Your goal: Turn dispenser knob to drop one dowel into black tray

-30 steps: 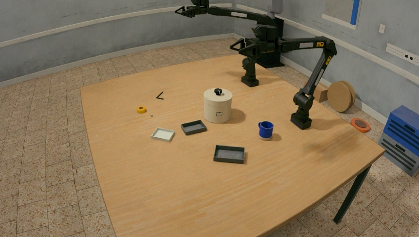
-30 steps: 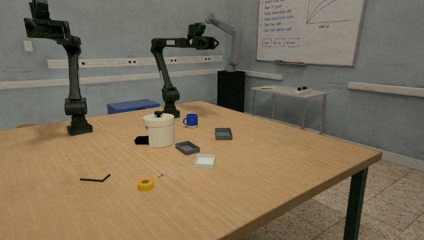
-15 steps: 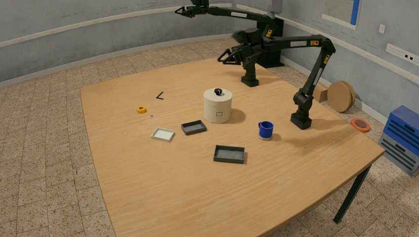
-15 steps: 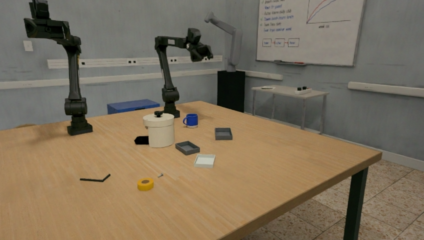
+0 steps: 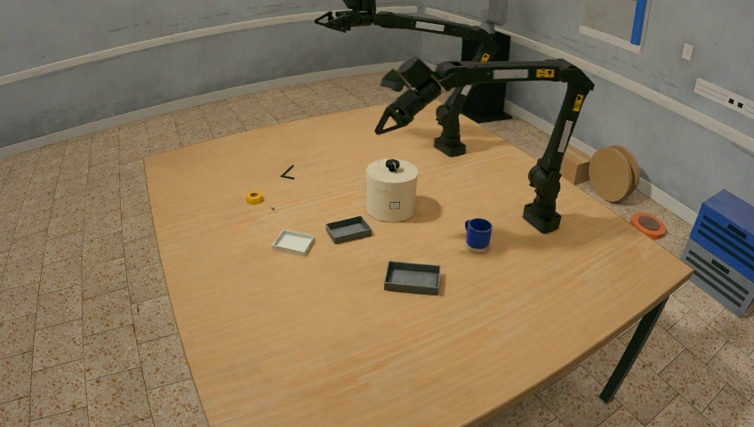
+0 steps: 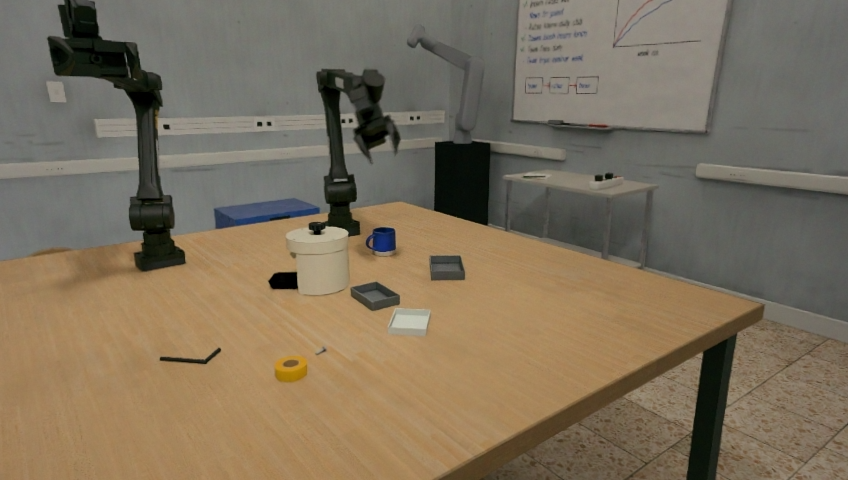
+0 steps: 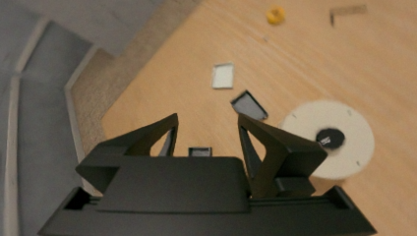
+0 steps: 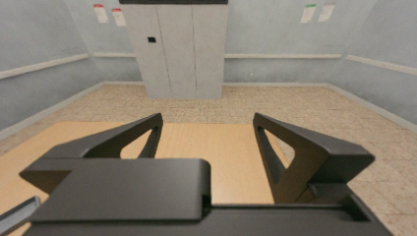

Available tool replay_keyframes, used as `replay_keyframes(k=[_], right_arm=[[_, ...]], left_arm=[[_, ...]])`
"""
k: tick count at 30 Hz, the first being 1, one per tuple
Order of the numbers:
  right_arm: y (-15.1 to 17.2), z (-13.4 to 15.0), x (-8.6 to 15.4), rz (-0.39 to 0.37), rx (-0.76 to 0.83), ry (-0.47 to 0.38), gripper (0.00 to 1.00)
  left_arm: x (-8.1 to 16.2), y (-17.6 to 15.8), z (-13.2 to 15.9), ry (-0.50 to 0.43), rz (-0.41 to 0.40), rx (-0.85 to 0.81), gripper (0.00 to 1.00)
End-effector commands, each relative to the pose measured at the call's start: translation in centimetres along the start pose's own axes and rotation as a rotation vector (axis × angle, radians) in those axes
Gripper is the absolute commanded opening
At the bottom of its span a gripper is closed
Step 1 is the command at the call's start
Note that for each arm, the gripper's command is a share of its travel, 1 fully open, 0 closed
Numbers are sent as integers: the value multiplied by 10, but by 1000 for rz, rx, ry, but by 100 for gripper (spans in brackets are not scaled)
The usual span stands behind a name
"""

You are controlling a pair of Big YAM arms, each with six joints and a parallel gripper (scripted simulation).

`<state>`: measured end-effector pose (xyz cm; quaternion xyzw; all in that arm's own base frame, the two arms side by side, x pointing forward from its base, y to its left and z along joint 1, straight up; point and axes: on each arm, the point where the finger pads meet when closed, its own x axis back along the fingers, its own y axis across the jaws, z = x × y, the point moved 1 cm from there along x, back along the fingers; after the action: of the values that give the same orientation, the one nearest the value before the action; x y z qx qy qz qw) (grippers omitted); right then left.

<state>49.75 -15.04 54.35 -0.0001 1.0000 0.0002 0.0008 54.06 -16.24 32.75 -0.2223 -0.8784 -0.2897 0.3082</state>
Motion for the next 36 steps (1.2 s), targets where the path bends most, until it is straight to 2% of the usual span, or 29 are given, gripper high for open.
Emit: replay_keyframes(k=[1, 4, 7, 14, 21, 25, 28, 31, 32, 34, 36], right_arm=[[3, -40, -1, -3, 43, -64, 100], [3, -40, -1, -3, 43, -64, 100], [3, -40, -1, -3, 43, -64, 100], [3, -40, -1, -3, 43, -64, 100], [3, -40, -1, -3, 43, -64, 100], [3, -40, -1, -3, 43, -64, 100], [3, -40, -1, -3, 43, -64, 100], [3, -40, -1, -3, 43, -64, 100], [3, -40, -1, -3, 43, -64, 100], [3, -40, -1, -3, 43, -64, 100], [3, -40, -1, -3, 43, -64, 100]], left_arm=[[-6, -15, -33, 41, 67, -171, 69], [-18, -44, -29, 107, 151, -271, 69], [-19, -49, -26, 127, 172, -299, 69], [-37, -121, -13, 265, 388, -544, 69], [-37, -175, 3, 383, 588, -771, 69], [-33, -170, 7, 404, 608, -779, 69], [-35, -202, 9, 428, 672, -842, 69], [-35, -208, 12, 444, 691, -854, 69], [-25, -202, 6, 427, 672, -847, 69], [-38, -215, 12, 453, 689, -829, 69], [-39, -212, 15, 461, 688, -823, 69]])
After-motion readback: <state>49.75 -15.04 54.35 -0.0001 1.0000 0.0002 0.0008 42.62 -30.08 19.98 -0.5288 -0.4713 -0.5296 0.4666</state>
